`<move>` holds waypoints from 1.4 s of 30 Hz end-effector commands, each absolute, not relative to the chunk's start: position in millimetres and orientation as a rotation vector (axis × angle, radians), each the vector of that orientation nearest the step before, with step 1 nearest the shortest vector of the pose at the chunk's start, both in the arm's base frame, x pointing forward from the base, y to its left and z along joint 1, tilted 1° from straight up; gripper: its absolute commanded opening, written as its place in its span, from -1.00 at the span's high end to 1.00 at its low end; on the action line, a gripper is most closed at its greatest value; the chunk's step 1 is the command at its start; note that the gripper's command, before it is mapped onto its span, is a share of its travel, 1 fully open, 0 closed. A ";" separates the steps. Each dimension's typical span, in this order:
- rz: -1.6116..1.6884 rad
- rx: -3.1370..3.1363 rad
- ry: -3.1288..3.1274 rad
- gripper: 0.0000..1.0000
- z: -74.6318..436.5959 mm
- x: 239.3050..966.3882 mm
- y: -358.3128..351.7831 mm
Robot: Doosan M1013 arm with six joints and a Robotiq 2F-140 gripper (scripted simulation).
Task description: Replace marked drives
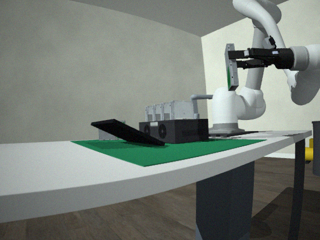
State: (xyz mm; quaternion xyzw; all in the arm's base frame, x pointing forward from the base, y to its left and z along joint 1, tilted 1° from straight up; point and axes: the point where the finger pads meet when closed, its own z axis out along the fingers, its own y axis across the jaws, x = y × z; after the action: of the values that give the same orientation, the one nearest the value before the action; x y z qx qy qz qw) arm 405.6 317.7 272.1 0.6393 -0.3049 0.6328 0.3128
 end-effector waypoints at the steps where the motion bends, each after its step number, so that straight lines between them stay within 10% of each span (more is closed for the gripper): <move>1: 1.669 1.686 -0.805 0.80 272.6 405.5 317.6; 42: 1.669 1.686 -0.805 0.80 272.8 391.2 301.4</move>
State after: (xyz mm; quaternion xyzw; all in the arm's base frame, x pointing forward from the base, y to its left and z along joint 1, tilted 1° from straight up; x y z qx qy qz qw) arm 392.4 302.8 272.4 0.6393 -0.3050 0.6328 0.3128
